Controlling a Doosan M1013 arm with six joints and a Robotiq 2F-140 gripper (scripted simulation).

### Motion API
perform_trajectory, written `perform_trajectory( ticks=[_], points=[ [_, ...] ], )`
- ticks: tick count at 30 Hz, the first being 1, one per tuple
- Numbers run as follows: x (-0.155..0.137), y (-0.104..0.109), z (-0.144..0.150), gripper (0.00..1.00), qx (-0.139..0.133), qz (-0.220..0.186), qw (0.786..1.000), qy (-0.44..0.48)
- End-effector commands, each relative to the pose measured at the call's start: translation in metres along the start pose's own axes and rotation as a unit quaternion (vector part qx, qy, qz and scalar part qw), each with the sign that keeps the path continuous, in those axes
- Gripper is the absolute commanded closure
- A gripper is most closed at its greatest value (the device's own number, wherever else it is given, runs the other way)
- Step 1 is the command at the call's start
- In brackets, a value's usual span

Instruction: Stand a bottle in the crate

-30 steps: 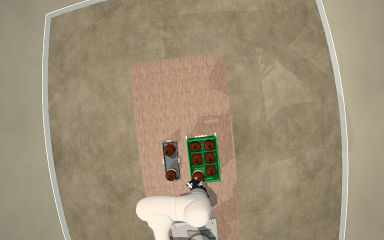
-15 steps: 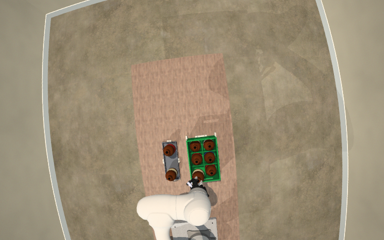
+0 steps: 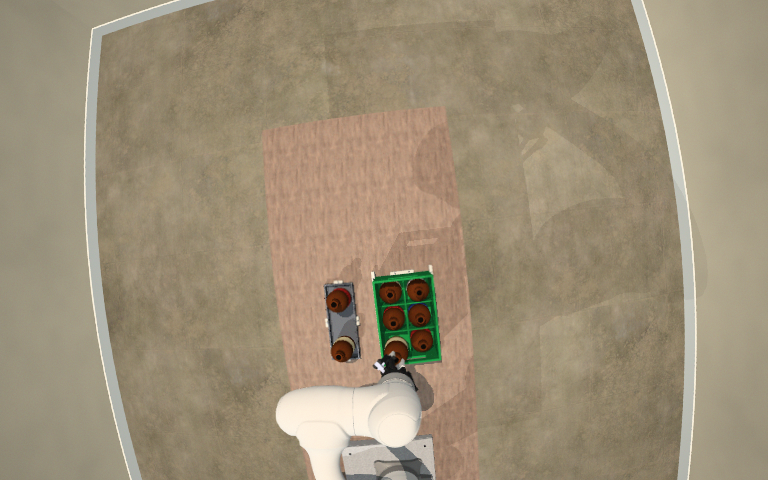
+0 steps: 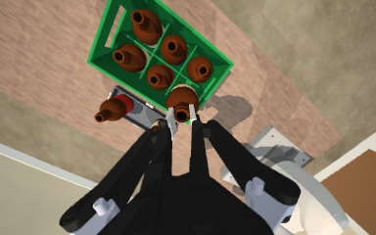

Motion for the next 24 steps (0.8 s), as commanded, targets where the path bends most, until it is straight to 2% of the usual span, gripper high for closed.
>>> perform_trajectory(
  ticks=[1,24],
  points=[
    [0.0003,-0.0106,0.0028,1.0,-0.005,-0.002,1.0,0.001],
    [0.0002,-0.0199,0.0029,1.0,-0.005,-0.002,1.0,0.001]
  ],
)
Point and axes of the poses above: the point where the finger pads meet when closed, its own y axis back along the fingers, its own z axis across the jaws, x = y × z, the point moved 9 cm from there along y, back along the fingers, and after that the axes turned 10 degrees about y, right-handed, at the moved point
